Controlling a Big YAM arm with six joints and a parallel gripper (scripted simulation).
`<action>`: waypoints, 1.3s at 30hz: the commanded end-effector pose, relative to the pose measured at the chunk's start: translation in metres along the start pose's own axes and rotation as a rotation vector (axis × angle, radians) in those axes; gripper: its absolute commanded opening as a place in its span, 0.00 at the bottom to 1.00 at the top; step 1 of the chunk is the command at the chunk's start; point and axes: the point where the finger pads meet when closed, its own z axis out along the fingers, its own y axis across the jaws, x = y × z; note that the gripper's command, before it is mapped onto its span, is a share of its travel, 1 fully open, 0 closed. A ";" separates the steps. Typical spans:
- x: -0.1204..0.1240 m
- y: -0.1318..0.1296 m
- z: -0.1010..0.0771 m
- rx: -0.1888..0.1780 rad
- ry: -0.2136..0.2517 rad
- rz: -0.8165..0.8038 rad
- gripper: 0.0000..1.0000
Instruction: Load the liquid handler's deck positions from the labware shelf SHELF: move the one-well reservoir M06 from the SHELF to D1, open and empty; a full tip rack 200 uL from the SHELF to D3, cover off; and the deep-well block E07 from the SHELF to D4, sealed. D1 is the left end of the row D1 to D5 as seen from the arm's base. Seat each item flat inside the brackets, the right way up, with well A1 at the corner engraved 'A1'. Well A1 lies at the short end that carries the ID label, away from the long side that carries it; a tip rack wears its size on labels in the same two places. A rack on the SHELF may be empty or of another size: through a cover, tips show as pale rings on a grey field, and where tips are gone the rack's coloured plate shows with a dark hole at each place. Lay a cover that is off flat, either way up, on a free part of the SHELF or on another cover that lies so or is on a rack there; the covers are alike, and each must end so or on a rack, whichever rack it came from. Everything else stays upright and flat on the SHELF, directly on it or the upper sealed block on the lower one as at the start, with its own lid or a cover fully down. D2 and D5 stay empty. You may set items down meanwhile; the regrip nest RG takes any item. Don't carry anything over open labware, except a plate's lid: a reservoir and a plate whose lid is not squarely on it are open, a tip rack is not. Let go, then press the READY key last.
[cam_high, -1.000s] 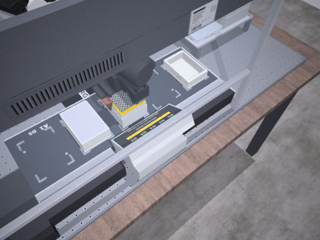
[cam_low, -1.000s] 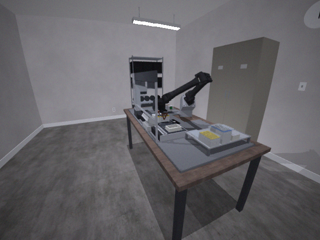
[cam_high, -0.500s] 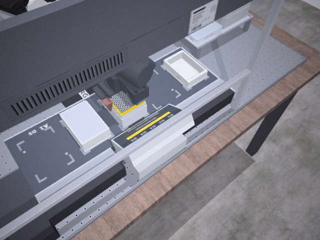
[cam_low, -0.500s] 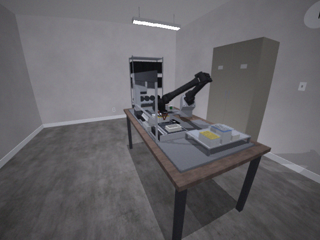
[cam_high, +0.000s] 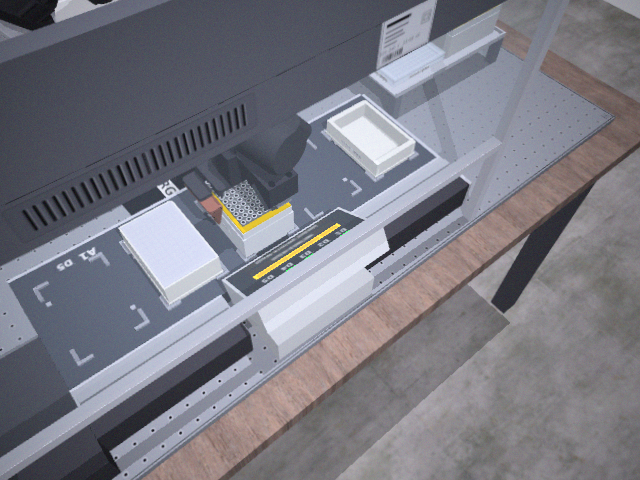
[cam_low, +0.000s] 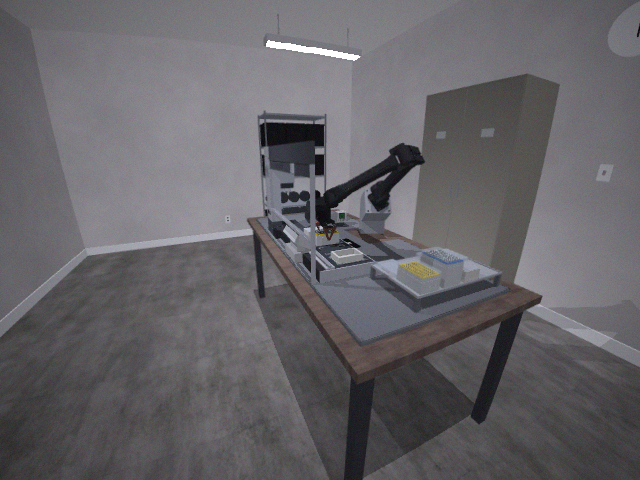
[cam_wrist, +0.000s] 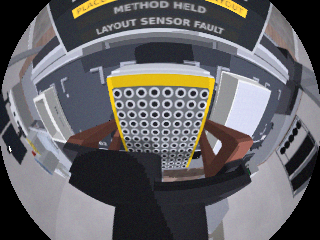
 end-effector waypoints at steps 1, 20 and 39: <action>-0.007 0.001 -0.005 0.002 -0.018 -0.011 1.00; -0.007 0.001 -0.005 0.002 -0.018 -0.011 1.00; -0.016 0.005 -0.021 0.004 -0.041 -0.027 1.00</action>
